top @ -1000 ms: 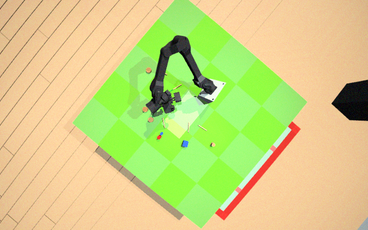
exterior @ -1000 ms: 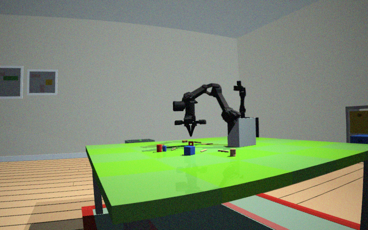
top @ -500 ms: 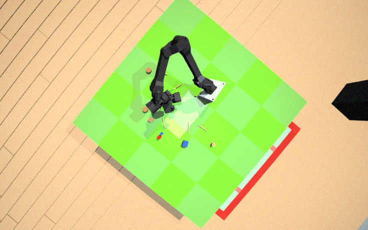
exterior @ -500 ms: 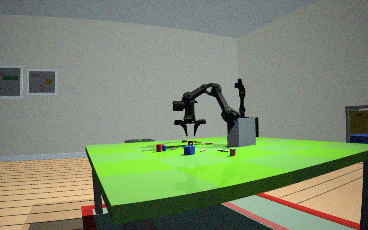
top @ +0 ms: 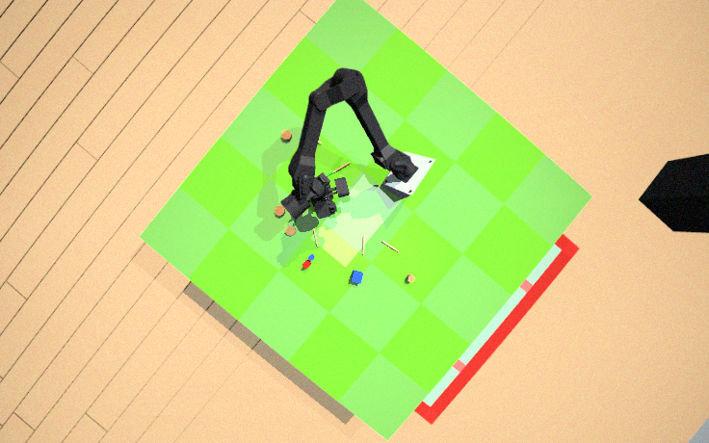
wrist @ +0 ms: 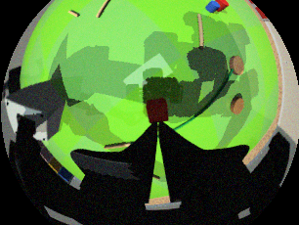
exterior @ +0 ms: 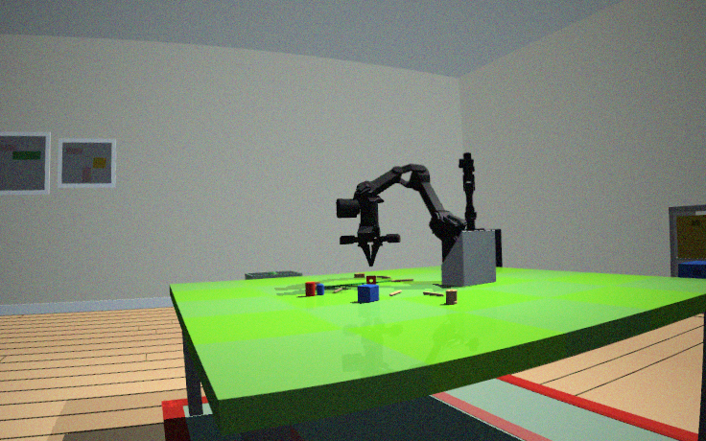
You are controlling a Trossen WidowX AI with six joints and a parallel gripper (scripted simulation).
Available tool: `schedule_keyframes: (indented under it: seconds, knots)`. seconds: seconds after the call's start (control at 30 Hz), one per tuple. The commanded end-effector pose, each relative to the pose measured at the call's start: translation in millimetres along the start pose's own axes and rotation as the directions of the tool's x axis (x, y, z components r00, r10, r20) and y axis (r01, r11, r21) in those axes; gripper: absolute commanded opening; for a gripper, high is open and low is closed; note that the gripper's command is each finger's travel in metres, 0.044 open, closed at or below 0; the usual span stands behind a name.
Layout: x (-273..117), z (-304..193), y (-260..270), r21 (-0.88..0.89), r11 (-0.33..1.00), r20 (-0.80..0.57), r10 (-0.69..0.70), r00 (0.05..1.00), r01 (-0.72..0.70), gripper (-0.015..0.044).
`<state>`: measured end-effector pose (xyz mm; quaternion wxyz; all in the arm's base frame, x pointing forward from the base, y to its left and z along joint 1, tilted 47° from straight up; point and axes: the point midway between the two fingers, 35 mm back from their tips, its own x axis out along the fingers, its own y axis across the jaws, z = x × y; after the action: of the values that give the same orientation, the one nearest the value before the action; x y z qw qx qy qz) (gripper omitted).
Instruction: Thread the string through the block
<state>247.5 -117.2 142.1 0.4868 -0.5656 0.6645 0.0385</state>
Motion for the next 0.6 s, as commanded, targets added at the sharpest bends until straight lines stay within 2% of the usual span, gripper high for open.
schedule_keyframes:
  seconds: [0.0,0.17,0.23,0.3,0.43,0.57]
  knots:
    - [0,0,0,0.000,1.000,0.000,0.000,1.000,0.000,0.0000]
    - [0,0,0,0.000,1.000,0.000,0.000,1.000,0.000,0.0000]
    - [0,-2,1,0.072,0.997,0.000,0.000,1.000,0.000,0.0053]
    - [0,-7,3,0.266,0.964,0.000,0.001,1.000,-0.001,0.0105]
    - [0,-17,7,0.644,0.765,0.001,0.003,1.000,-0.003,0.0210]
    - [0,-27,12,0.905,0.426,0.001,0.004,1.000,-0.003,0.0315]
